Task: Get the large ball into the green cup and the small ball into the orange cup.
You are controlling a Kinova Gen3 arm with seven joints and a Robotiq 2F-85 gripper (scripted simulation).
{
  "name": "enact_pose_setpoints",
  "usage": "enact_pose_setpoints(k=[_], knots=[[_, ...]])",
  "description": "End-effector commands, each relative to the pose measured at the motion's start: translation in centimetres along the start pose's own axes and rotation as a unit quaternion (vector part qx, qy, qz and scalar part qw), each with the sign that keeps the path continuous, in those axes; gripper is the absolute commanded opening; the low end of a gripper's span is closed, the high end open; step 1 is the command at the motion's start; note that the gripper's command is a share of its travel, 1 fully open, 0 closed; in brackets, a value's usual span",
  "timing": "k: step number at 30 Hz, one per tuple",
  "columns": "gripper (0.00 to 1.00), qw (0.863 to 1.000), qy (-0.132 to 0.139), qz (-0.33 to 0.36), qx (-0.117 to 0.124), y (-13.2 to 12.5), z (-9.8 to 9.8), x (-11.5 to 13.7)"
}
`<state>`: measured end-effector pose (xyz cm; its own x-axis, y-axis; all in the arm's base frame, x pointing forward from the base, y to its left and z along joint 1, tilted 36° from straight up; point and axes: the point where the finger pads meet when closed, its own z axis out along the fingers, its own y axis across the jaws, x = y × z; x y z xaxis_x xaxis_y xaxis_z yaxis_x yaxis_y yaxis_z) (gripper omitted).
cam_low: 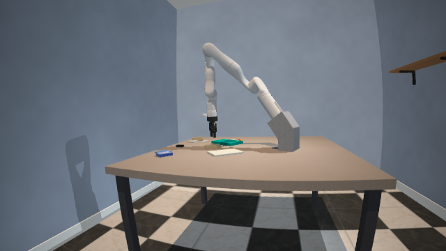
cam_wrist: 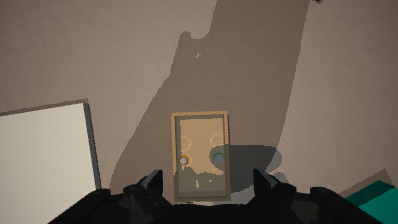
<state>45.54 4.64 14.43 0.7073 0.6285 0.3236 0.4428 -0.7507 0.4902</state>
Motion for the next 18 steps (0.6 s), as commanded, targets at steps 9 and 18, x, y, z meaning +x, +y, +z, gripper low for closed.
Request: enact_pose_setpoints(k=[9, 18], knots=[[0.92, 1.000, 0.008, -0.006, 0.004, -0.70, -1.74, 0.70], [0.92, 1.000, 0.008, -0.006, 0.004, -0.70, -1.83, 0.70]])
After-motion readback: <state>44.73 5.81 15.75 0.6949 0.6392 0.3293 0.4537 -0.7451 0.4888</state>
